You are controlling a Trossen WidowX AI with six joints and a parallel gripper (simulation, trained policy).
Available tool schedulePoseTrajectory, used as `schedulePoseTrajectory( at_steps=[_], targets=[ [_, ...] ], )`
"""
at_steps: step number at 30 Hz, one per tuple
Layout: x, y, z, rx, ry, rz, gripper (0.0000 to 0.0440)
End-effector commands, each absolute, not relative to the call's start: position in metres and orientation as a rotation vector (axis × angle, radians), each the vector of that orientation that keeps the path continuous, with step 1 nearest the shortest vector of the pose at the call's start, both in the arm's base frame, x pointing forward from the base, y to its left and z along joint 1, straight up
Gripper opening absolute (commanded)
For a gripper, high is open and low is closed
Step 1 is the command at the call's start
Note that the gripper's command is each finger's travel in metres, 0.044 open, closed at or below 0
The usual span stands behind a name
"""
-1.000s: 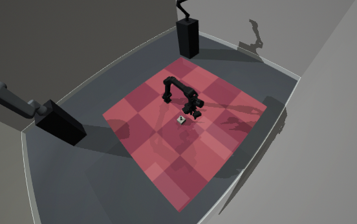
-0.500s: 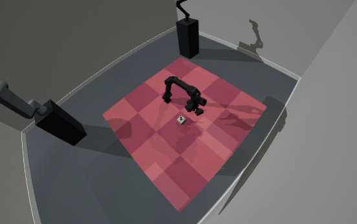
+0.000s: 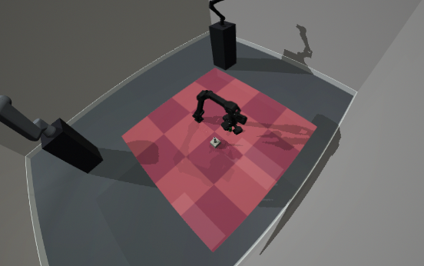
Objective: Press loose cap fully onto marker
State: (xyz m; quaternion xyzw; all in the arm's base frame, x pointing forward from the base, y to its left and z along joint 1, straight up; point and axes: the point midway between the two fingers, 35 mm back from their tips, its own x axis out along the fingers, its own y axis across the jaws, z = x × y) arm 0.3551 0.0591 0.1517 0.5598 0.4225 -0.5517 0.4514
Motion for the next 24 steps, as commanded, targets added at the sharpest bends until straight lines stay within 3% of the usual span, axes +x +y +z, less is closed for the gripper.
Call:
schedulePoseTrajectory(
  at_steps=[1, 24],
  targets=[
    [0.346, 0.069, 0.146, 1.367, 1.093, -1.389, 0.0324],
    [0.308, 0.096, 0.116, 1.226, 1.249, -1.455, 0.0307]
  ],
)
